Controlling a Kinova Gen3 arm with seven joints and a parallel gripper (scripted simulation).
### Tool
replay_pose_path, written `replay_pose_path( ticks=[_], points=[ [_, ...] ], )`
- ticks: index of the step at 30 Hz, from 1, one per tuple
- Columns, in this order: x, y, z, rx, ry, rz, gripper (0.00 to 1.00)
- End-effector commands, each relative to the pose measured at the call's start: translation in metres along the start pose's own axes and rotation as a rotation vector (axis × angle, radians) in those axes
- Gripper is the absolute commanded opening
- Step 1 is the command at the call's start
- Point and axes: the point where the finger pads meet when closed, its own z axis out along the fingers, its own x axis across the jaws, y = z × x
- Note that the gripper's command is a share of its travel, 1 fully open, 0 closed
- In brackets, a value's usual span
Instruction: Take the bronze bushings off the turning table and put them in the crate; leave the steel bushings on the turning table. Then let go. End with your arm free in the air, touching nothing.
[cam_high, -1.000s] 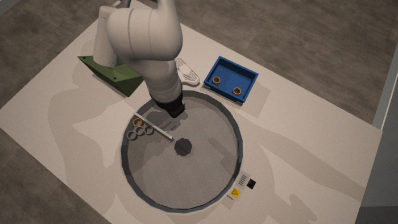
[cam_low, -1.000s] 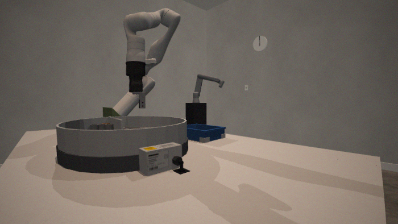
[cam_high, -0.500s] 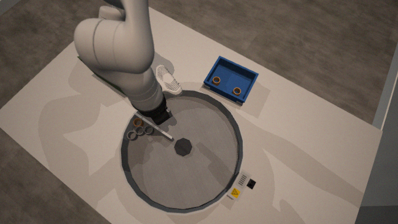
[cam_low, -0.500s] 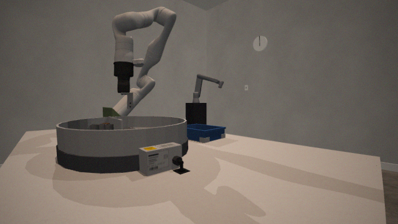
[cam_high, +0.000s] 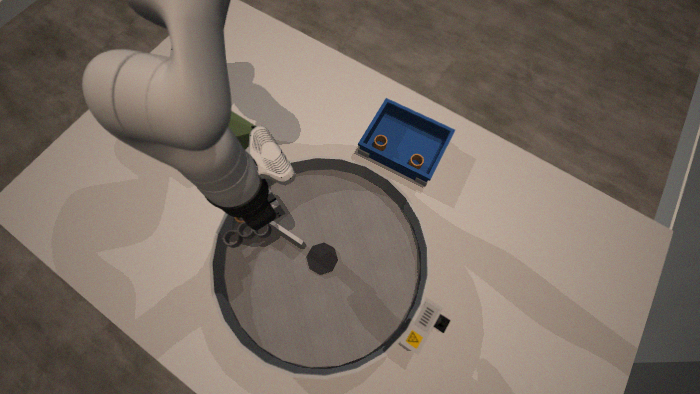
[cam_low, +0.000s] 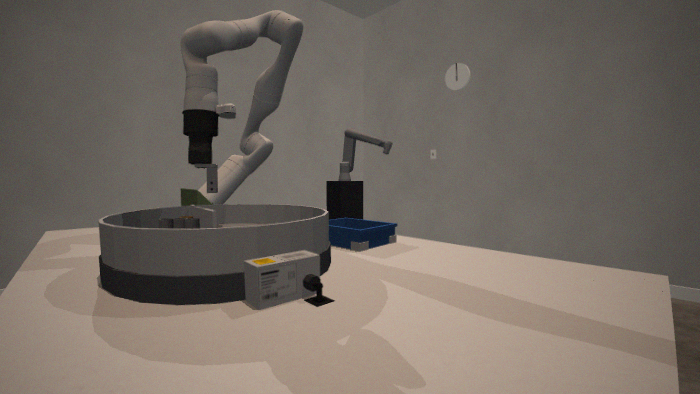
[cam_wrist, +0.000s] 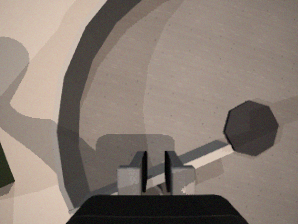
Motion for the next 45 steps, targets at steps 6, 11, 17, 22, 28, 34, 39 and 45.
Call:
replay_pose_path(
  ticks=[6, 11, 17, 22, 28, 34, 39, 45],
  points=[
    [-0.005, 0.023, 0.004, 0.01, -0.001, 0.046, 0.4],
    [-0.005, 0.023, 0.004, 0.01, -0.001, 0.046, 0.4],
    [-0.012, 0.076, 0.008, 0.01, -0.001, 0.127, 0.4],
    [-0.012, 0.076, 0.008, 0.01, -0.001, 0.127, 0.4],
    [-0.012, 0.076, 0.008, 0.01, -0.001, 0.127, 0.4],
    [-0.012, 0.076, 0.023, 0.009, -0.001, 0.127, 0.4],
    [-0.012, 0.076, 0.023, 0.009, -0.001, 0.127, 0.4],
    [-0.012, 0.076, 0.023, 0.009, -0.001, 0.127, 0.4]
  ],
)
